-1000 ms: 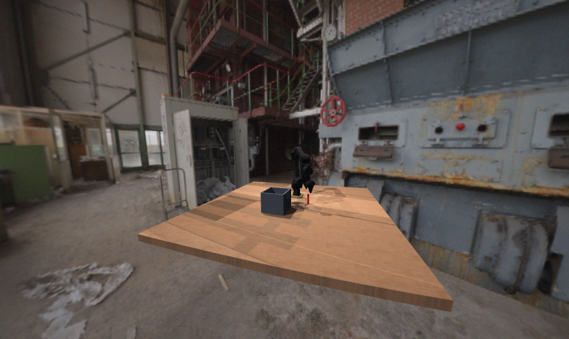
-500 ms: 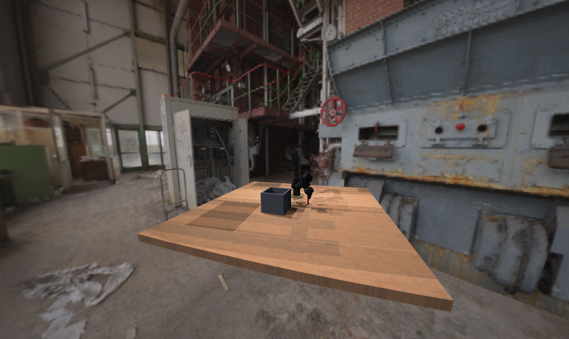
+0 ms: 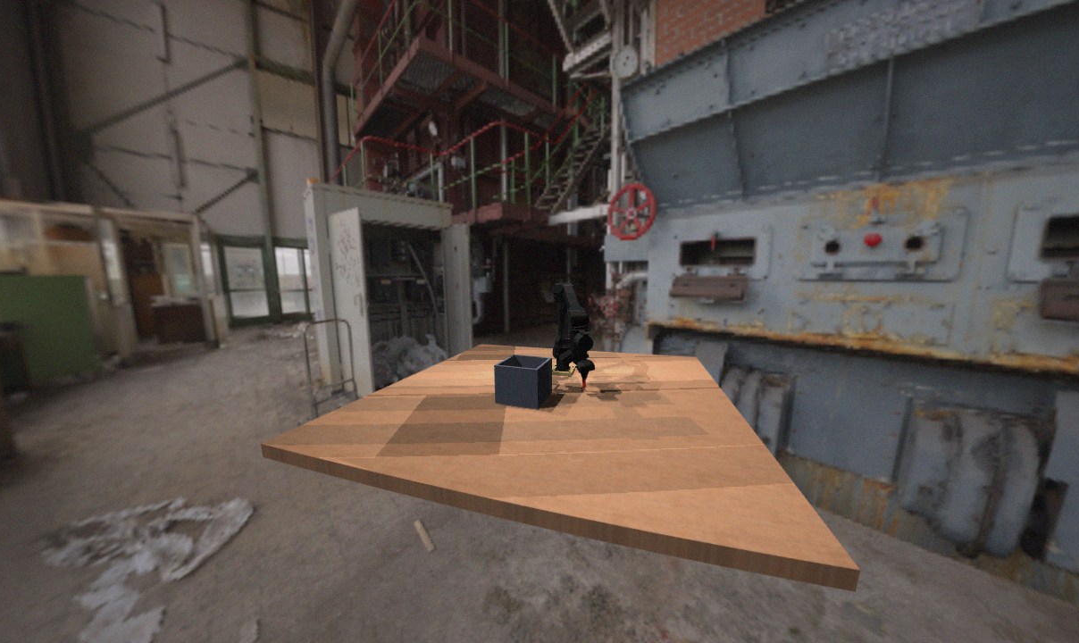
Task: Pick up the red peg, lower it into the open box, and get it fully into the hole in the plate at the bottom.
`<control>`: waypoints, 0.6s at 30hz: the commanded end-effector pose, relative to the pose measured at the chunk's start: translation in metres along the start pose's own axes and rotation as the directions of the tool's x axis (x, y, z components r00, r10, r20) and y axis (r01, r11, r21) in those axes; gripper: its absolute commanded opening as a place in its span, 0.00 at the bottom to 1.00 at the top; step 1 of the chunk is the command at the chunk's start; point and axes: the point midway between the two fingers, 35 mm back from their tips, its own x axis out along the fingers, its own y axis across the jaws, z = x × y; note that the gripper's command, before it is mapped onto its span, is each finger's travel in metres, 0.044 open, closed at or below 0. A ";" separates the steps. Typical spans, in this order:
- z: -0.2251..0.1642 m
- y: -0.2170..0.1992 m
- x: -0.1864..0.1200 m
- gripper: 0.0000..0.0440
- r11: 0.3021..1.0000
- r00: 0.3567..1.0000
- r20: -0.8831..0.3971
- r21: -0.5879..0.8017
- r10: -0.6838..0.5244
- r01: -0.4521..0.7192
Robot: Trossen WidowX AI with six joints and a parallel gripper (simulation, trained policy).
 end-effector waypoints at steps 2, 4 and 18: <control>-0.002 0.004 -0.002 0.03 1.000 1.000 -0.007 -0.026 0.007 -0.007; -0.003 0.007 -0.007 0.01 0.999 0.999 -0.026 -0.030 0.033 -0.034; -0.015 0.015 -0.057 0.00 0.974 0.971 -0.119 -0.067 0.207 -0.216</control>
